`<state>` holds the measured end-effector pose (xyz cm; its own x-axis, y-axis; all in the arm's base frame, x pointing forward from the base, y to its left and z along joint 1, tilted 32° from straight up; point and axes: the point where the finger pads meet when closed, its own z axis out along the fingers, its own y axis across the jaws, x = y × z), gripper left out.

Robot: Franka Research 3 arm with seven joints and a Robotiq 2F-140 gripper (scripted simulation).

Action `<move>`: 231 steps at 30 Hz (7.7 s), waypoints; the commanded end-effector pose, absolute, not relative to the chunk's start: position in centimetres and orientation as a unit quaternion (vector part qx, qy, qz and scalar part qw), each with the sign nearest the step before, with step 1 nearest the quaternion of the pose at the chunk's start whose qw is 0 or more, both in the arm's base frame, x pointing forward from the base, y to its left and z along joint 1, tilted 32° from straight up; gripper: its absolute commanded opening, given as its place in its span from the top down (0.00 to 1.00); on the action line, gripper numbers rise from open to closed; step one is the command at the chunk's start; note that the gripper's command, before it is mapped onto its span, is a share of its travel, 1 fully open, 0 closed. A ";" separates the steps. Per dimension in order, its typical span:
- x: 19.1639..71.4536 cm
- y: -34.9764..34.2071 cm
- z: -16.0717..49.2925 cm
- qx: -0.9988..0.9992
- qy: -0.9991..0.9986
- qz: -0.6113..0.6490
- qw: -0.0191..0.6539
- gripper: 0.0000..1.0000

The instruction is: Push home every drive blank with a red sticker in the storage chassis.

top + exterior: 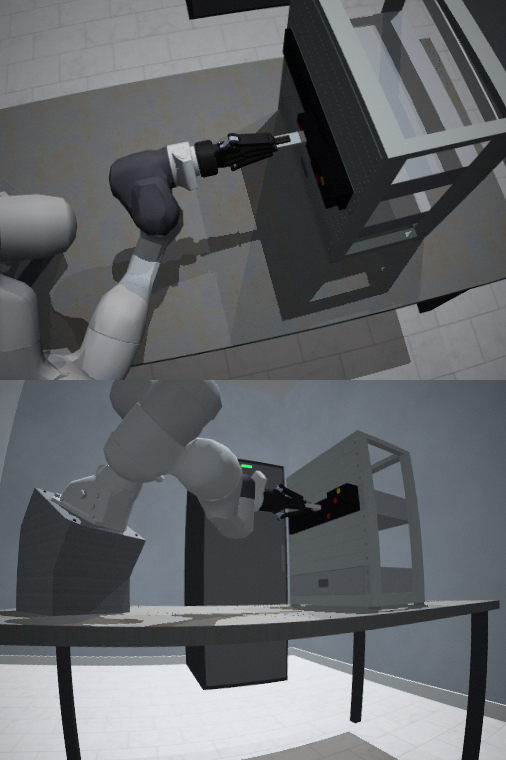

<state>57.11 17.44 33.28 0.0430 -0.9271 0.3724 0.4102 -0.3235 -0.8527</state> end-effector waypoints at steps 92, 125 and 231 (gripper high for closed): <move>60.1 18.1 34.3 -0.501 0.258 -0.643 0.519 1.00; 60.3 18.2 34.4 -0.501 0.258 -0.643 0.519 1.00; 56.2 7.0 37.1 -0.501 0.258 -0.643 0.519 1.00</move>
